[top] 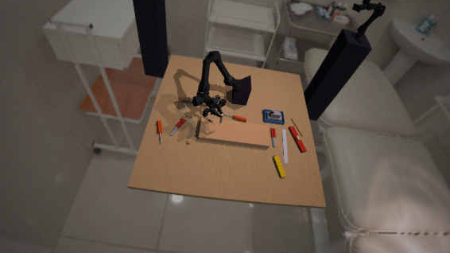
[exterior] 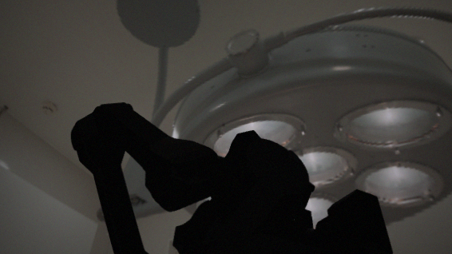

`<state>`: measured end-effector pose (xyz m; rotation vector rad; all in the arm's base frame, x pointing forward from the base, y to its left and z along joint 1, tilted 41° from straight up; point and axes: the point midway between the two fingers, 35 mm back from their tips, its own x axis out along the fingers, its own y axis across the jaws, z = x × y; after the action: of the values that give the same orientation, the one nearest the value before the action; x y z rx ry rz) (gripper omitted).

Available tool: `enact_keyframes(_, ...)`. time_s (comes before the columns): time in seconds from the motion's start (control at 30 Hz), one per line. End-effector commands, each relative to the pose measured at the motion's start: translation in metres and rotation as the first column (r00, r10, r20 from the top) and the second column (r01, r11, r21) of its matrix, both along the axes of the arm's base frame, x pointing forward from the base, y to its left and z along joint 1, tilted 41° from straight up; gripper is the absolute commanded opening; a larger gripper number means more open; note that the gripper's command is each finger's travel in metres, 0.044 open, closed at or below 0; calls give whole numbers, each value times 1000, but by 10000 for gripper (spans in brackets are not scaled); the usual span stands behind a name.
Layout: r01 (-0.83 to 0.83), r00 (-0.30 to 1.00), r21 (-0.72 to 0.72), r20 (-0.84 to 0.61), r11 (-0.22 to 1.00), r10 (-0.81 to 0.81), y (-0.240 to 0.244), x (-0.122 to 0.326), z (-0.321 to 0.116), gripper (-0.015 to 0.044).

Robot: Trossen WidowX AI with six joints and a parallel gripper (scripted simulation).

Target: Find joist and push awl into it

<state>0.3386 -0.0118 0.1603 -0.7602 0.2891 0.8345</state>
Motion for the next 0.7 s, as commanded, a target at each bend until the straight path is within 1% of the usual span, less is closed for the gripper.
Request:
enact_keyframes(0.0, -9, 1000, 2, 5, 1000, 9, -1, 0, -3, 0)
enact_keyframes(0.67, -9, 1000, 2, 5, 1000, 9, -12, 2, -16, 0)
